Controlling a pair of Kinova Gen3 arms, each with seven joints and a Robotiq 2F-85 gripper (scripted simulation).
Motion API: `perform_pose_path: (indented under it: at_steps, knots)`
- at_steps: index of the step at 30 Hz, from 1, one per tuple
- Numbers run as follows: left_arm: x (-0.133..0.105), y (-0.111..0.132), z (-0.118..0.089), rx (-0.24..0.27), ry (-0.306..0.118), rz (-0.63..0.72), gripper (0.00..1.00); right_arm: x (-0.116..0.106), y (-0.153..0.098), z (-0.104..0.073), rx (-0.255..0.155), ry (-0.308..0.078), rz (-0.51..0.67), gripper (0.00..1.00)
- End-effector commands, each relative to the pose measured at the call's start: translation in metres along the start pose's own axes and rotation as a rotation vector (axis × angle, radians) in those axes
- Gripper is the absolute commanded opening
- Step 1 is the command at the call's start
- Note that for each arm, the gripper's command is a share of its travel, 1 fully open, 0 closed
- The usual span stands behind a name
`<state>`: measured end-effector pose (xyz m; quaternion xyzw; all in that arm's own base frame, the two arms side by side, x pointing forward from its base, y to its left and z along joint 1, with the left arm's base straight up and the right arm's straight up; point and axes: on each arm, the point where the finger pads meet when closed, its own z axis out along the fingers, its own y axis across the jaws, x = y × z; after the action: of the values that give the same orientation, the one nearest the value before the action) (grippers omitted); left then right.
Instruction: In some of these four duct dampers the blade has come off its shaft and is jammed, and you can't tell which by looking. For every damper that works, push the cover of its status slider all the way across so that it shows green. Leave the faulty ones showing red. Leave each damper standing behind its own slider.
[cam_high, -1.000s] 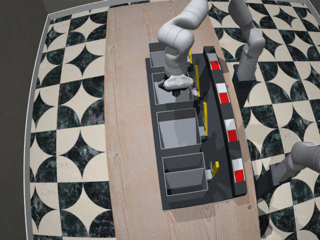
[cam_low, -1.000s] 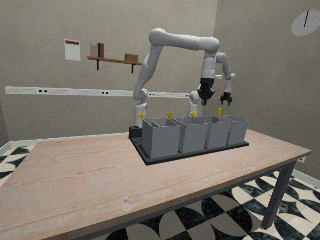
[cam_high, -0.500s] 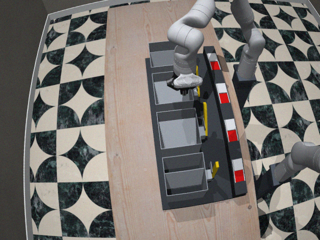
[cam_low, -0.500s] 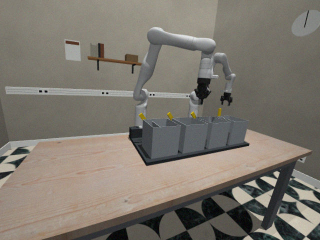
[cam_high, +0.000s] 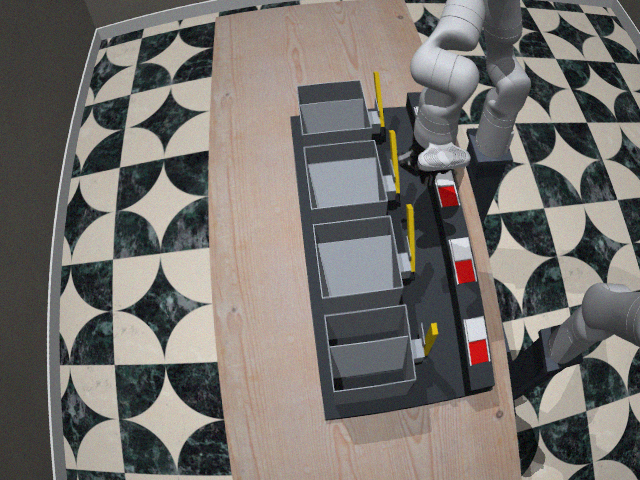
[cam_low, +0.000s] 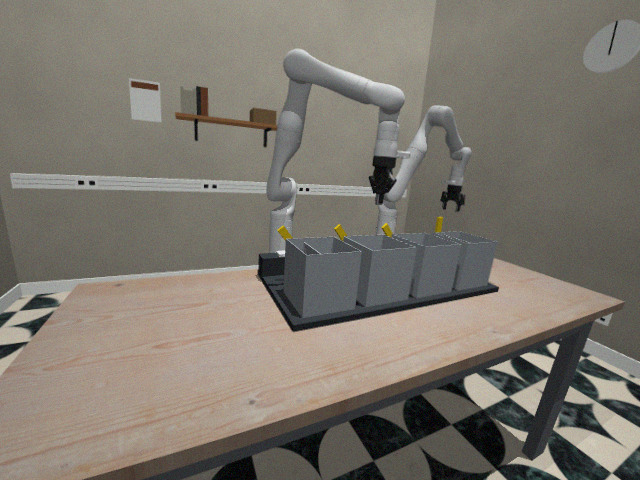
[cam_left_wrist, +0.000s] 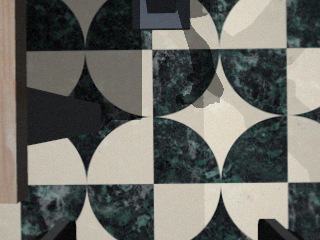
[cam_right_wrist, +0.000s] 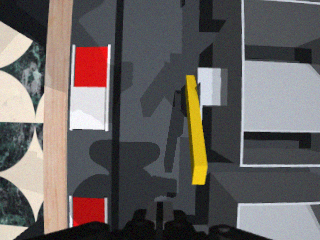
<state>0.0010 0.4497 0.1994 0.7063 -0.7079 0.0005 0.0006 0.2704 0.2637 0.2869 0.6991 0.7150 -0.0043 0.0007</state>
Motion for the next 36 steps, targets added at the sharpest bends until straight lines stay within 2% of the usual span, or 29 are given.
perform_pose_path:
  at_steps: [1,6,8,22,36]
  knots:
    - [0.0,0.0,-0.001,0.0,-0.002,0.0,1.0,0.001,-0.035,-0.002,-0.006,0.008,-0.001,0.099]
    - [0.0,0.0,-0.001,0.0,-0.002,0.0,1.0,0.001,-0.078,-0.002,-0.006,0.008,-0.001,0.099]
    - [0.0,0.0,-0.001,0.0,-0.002,0.0,1.0,0.001,-0.087,-0.002,-0.006,0.008,0.0,0.099]
    - [0.0,0.0,-0.001,0.0,-0.002,0.0,1.0,0.001,-0.089,0.001,-0.006,0.008,0.0,0.099]
    - [0.0,0.0,-0.001,0.0,-0.002,0.0,1.0,0.001,-0.089,0.025,-0.006,0.008,0.0,0.099]
